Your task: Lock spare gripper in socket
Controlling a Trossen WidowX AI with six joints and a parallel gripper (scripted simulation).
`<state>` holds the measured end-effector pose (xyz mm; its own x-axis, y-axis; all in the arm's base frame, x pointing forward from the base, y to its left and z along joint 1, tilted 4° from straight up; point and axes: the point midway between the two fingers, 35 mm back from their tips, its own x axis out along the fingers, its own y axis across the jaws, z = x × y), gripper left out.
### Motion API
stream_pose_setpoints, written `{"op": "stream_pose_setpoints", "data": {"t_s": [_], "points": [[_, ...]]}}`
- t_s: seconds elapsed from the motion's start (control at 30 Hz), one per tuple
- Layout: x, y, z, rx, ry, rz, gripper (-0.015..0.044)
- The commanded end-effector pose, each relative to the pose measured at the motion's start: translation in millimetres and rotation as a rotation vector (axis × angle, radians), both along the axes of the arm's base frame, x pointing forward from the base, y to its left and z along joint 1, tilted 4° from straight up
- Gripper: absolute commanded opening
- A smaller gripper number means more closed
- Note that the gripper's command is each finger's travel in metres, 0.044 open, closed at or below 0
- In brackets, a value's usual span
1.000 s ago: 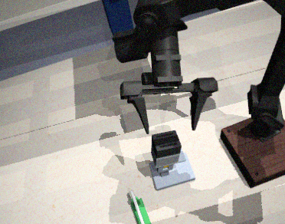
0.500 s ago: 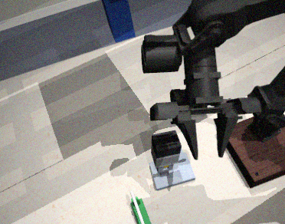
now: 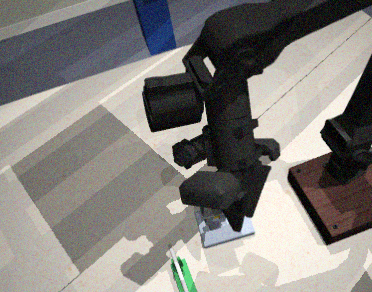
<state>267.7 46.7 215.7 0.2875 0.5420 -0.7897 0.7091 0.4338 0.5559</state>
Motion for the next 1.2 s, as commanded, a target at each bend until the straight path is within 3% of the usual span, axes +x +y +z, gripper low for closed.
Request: {"op": "stream_pose_setpoints", "data": {"t_s": [0.0,0.23,0.7,1.17], "points": [[40.5,-4.2,-16.7,-0.418,-0.192,0.638,0.0180],[79.7,-2.3,-34.9,-0.713,-0.275,1.337,0.0180],[124.3,10.0,-55.0,-0.859,-0.266,2.347,0.0180],[133.2,8.5,-56.4,-0.855,-0.263,2.360,0.0180]]}}
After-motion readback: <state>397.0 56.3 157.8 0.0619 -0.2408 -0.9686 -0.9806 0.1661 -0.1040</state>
